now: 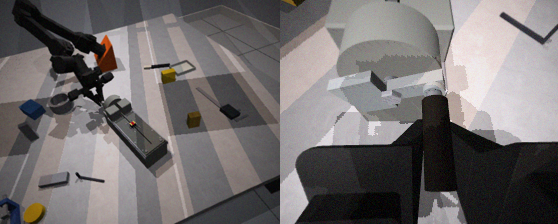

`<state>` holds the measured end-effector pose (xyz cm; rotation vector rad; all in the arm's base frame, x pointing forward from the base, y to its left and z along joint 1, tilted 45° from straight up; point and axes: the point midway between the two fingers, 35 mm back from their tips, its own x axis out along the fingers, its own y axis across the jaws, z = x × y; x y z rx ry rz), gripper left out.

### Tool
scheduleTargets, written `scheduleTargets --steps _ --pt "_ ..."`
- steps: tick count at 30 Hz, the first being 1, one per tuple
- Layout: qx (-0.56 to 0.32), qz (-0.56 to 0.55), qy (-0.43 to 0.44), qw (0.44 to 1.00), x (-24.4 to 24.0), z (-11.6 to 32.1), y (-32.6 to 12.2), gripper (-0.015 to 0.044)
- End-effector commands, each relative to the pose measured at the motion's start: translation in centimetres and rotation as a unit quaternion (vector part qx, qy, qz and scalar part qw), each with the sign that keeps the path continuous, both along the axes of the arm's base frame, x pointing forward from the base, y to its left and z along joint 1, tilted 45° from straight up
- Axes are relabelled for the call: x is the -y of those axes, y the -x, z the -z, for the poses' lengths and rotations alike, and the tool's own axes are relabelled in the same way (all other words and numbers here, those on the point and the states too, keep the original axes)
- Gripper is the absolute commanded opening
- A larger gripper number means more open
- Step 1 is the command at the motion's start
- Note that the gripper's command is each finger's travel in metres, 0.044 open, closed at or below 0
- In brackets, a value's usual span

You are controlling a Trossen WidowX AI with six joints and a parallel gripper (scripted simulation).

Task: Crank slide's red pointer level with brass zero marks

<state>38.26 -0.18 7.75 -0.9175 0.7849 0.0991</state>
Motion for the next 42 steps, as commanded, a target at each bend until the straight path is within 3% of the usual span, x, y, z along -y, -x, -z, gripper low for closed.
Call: scheduleTargets --steps 1,42 --pt "0.001 -0.001 -0.001 1.000 -0.4 -0.2 0.1 0.0000" --pt "0.001 -0.001 -0.002 1.000 -2.6 -0.1 1.0 0.0000"
